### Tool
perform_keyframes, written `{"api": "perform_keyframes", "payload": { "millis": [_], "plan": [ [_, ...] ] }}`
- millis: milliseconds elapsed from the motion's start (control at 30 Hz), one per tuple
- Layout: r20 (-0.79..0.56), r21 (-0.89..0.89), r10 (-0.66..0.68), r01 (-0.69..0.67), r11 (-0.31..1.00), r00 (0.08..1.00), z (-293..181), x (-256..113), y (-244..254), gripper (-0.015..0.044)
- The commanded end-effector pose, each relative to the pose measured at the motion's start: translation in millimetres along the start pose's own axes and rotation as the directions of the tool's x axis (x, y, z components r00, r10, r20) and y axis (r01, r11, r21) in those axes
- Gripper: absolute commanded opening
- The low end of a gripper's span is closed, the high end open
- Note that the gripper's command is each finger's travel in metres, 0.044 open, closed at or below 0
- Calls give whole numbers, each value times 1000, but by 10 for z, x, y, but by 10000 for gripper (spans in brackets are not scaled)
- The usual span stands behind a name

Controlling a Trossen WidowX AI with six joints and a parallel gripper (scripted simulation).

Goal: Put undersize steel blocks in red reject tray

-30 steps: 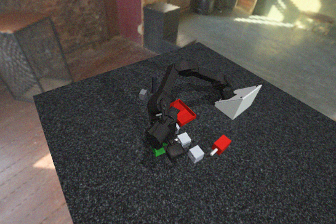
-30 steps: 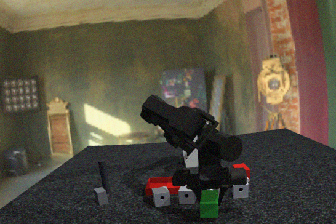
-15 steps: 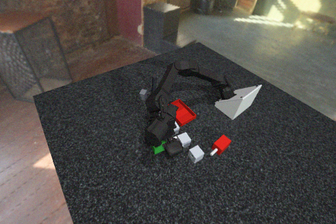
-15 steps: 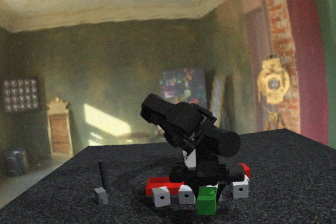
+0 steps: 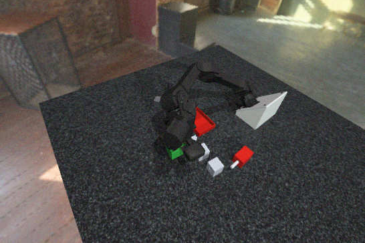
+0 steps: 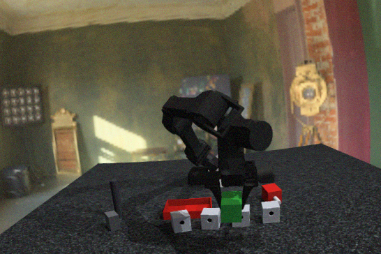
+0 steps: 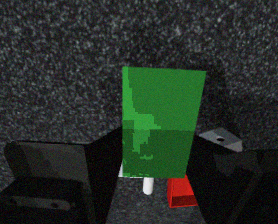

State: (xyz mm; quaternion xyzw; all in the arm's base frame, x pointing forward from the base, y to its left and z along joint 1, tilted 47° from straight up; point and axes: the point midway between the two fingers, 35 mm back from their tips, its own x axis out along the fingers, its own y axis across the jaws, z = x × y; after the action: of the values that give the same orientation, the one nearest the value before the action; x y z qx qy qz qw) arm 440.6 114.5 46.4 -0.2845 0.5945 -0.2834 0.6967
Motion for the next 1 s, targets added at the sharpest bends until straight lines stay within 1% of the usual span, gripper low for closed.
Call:
{"api": "perform_keyframes", "payload": {
  "millis": [0, 100, 233, 367, 500, 600, 733, 833, 967],
  "plan": [
    [1, -165, 9, -9, 986, 1000, -78, -57, 48, 0],
    [2, -393, 14, -12, 919, 1000, -192, -90, 120, 0],
    [3, -661, 21, -14, 750, 1000, -356, -126, 207, 0],
    [4, -862, 27, -10, 506, 1000, -532, -152, 282, 0],
    [4, -977, 31, -3, 211, 1000, -718, -168, 345, 0],
    [4, -1000, 34, 5, -25, 999, -864, -174, 384, 0],
    [3, -942, 37, 16, -336, 999, -1065, -171, 423, 0],
    [3, -836, 39, 24, -549, 999, -1221, -162, 444, 0],
    [2, -623, 40, 33, -782, 999, -1433, -140, 458, 0]
  ]
}}
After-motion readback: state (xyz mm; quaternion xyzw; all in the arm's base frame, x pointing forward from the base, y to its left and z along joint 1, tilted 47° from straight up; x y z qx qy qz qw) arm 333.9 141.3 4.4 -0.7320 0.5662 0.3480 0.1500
